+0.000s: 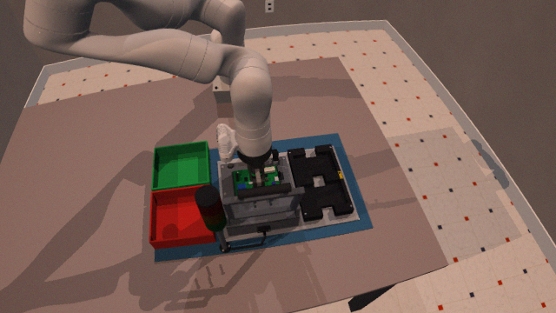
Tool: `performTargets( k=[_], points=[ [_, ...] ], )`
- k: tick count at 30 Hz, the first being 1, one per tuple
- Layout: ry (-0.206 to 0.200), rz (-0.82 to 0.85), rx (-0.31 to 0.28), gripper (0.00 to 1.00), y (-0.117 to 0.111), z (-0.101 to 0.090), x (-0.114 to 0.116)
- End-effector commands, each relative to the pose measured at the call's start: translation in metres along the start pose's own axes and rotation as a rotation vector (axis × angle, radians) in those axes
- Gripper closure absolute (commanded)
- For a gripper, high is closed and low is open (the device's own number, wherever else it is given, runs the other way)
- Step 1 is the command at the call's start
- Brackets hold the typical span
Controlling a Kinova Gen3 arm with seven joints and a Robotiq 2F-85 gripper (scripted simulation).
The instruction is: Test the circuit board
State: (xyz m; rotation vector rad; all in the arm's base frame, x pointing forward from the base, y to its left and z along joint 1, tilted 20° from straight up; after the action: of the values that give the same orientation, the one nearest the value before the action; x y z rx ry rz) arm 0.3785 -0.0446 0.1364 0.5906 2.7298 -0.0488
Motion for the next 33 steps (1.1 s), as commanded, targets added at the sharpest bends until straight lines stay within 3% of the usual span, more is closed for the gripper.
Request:
performTargets(
  k=[1,33],
  points=[
    [-0.003,0.0,-0.001,0.23,0.0004,-0.0005,-0.0009],
    [-0.003,0.0,-0.001,0.23,0.0005,0.0025,-0.0012]
  ],
)
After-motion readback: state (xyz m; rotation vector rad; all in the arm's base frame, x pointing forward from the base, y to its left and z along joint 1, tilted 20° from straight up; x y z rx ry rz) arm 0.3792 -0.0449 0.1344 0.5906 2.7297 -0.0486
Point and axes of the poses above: the point where the finger pads meet when closed, its own z axis out along the fingers, its own x axis across the jaws, y = z × x, the point moved 2 cm from there along -z, back along the fingers, and after that the axes turned 14 degrees about z, right-handed, at the moved point
